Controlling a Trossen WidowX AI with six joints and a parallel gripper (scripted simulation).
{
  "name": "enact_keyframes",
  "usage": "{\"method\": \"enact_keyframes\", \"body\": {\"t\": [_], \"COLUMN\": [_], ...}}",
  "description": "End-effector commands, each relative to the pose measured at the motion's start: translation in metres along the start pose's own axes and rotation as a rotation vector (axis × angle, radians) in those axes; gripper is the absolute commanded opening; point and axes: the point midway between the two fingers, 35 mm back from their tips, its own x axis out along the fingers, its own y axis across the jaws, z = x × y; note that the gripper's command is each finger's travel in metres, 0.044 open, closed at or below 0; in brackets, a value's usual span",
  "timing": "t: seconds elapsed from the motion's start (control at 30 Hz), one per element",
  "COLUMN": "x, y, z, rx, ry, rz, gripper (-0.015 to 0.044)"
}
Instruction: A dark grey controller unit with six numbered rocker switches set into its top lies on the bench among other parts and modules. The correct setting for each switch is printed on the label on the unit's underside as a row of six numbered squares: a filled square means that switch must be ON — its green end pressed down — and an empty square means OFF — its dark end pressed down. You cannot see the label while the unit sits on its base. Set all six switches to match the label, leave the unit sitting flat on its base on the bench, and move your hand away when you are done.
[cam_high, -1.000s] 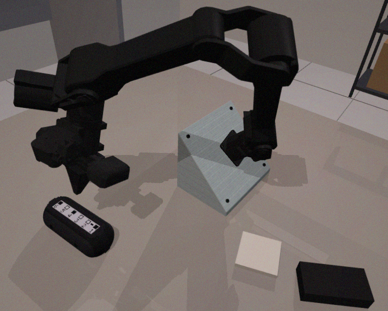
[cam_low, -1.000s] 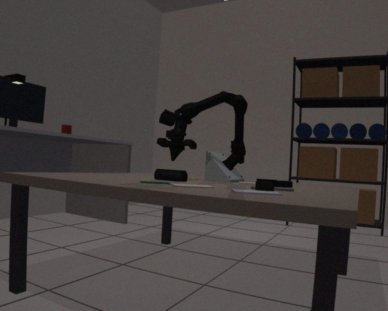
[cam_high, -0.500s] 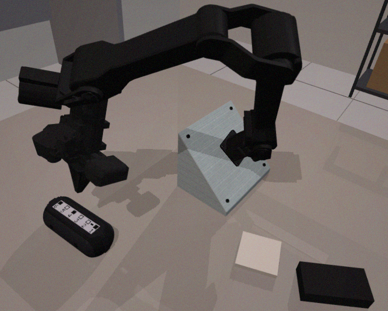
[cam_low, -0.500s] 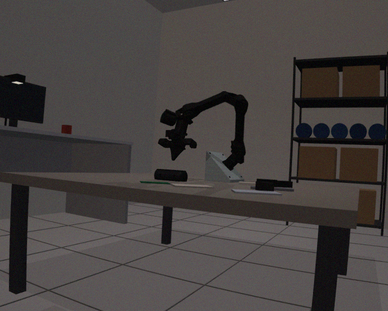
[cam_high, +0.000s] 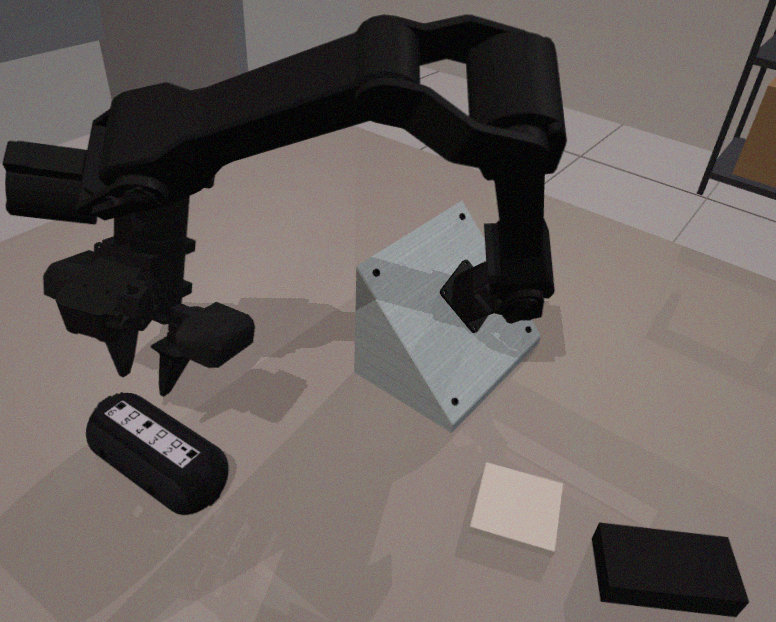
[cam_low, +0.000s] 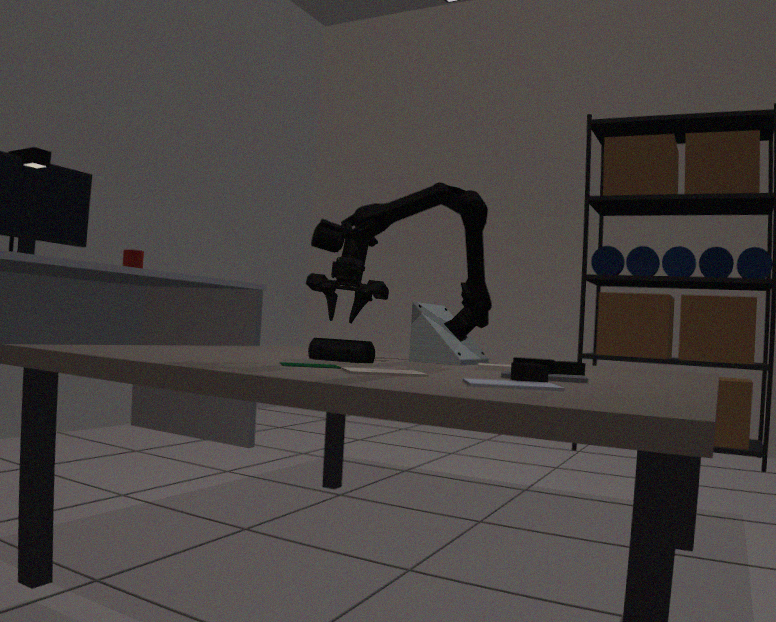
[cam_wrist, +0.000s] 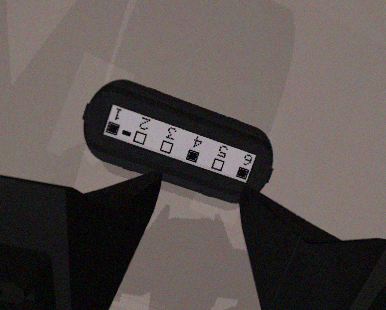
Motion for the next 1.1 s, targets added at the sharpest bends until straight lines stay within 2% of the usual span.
{"method": "enact_keyframes", "body": {"t": [0.0,0.17,0.6,1.07], "x": [0.0,0.003,0.012,0.015], "y": [-0.01,-0.02,-0.041,-0.042], "z": [0.006,0.01,0.016,0.016], "rx": [-0.24,-0.552,-1.35,-1.391], "ry": [0.04,0.087,0.153,0.154], "rz": [0.008,0.045,0.217,0.229], "gripper": [0.0315,0.044,0.044,0.044]}}
